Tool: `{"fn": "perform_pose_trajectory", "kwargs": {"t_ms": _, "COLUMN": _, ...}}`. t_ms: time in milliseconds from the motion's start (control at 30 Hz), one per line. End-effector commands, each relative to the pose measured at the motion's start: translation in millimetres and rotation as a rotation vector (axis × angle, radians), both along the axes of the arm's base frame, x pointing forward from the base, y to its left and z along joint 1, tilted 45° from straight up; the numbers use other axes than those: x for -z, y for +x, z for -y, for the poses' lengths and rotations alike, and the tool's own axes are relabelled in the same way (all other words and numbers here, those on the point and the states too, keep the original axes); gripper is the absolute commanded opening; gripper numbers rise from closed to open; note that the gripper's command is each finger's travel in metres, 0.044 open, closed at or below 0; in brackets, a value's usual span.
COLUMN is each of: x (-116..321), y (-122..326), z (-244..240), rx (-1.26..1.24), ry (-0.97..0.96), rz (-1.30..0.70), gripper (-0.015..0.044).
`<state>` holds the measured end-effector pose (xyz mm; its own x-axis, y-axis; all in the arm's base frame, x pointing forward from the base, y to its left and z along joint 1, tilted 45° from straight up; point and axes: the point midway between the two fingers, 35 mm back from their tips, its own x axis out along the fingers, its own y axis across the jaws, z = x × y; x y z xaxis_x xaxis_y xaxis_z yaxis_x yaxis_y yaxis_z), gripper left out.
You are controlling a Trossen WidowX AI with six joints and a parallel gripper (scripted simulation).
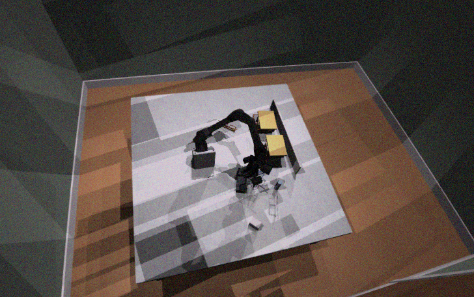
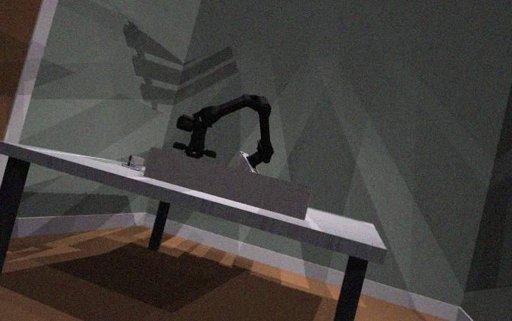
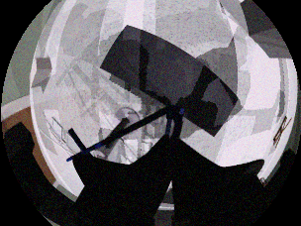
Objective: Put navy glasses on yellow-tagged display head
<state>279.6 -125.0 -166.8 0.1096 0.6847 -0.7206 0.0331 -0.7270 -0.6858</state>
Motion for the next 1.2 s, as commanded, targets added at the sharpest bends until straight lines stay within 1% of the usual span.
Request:
{"fn": "perform_pose_trajectory", "kwargs": {"t_ms": 0, "x": -2, "y": 3, "z": -1, "rx": 0.007, "ry": 0.001, "rz": 0.001, "gripper": 0.0000}}
{"fn": "perform_pose_trajectory", "kwargs": {"t_ms": 1167, "x": -14, "y": 30, "z": -9, "rx": 0.007, "ry": 0.002, "rz": 0.002, "gripper": 0.0000}}
